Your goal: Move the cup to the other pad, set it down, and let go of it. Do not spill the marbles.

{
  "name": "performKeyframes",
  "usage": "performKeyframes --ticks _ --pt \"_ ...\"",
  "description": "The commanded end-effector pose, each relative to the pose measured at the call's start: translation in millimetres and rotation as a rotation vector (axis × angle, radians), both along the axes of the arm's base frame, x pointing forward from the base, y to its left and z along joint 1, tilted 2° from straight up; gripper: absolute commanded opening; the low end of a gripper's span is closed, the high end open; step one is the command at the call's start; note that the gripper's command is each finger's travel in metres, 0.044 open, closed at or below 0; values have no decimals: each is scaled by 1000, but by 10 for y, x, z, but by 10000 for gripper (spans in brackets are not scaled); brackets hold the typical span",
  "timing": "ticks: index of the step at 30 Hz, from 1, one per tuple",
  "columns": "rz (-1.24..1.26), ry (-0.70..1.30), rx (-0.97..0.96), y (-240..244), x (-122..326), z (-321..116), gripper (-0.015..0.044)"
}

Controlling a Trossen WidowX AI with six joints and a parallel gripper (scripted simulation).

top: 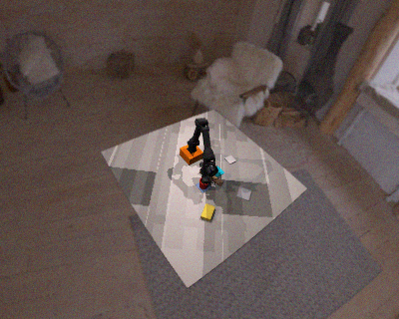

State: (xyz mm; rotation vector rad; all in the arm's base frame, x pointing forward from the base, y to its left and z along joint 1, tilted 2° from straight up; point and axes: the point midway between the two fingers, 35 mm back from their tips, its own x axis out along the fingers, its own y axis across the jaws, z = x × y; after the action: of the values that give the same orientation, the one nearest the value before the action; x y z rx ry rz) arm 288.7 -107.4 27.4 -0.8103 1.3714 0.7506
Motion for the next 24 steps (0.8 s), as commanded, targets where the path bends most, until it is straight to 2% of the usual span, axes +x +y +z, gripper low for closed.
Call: performKeyframes --ticks 1,12,16,24 --pt "3 4 -1 2 -10 -78 148" --pt "3 4 -1 4 -14 -182 148" --pt "1 3 1 6 -10 -164 43" --pt "1 3 1 6 -10 -164 0"
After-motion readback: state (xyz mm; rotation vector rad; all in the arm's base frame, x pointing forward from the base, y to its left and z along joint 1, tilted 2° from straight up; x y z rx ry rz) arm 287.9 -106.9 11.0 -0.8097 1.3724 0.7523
